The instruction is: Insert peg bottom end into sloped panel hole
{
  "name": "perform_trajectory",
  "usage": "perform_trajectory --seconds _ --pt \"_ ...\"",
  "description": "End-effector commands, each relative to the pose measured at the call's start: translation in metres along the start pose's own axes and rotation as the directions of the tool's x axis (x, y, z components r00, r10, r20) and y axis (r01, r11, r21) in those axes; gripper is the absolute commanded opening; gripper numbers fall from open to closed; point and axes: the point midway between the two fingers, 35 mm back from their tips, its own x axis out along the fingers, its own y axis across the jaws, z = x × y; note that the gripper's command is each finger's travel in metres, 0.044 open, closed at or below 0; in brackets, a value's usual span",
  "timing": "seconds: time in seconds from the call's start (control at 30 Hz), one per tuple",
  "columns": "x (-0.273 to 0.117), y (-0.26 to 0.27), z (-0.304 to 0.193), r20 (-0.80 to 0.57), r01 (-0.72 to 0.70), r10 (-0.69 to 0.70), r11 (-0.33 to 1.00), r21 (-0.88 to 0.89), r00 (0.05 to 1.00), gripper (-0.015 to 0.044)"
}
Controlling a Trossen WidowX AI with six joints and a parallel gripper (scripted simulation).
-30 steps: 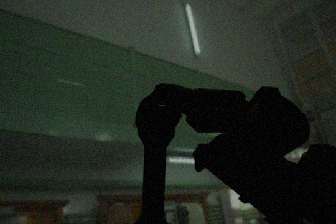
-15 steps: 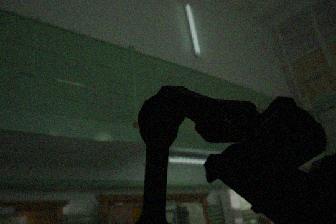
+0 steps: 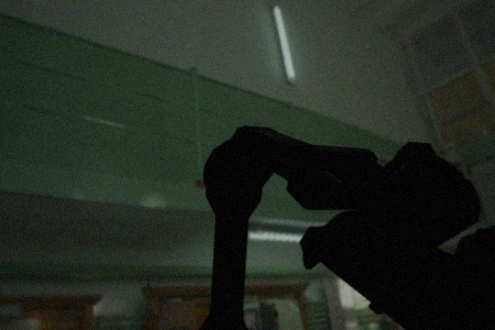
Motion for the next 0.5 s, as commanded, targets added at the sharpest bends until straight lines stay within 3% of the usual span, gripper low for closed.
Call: perform_trajectory --seconds 0.0,0.47 --pt "0.0002 0.0 -0.0004 0.0 0.0 0.0 1.0 -0.004 1.0 0.0" --pt "0.0052 -0.0016 -0.0018 0.0 0.0 0.0 1.0 -0.004 1.0 0.0"
